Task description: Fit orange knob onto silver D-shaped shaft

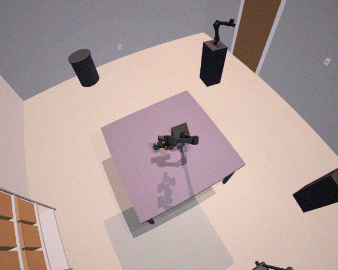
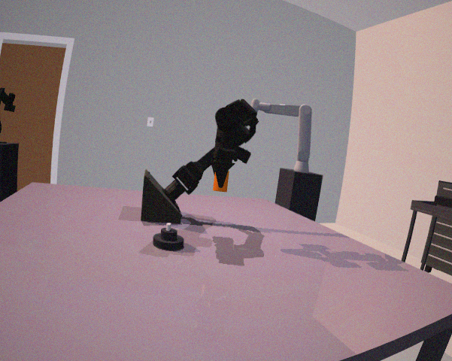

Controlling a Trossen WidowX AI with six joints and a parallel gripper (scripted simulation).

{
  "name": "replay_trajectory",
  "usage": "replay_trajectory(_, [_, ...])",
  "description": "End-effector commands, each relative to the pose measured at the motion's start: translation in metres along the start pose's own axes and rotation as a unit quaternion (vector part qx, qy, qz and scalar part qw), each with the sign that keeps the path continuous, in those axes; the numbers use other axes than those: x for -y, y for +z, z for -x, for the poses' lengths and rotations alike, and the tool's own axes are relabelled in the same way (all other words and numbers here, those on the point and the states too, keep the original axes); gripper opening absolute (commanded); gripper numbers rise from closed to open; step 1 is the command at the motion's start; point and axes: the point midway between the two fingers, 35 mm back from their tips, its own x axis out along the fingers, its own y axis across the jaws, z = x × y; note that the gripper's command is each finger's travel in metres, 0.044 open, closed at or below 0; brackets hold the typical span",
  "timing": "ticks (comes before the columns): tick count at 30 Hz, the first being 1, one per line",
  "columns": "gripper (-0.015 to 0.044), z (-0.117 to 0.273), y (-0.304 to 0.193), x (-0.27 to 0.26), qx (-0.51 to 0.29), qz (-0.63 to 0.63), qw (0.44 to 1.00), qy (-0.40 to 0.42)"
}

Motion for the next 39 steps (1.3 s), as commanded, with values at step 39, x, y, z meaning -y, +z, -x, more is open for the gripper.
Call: replay_trajectory(39, [0.0000, -0.149, -0.002, -0.007, 0.003, 0.009, 0.995, 0.095])
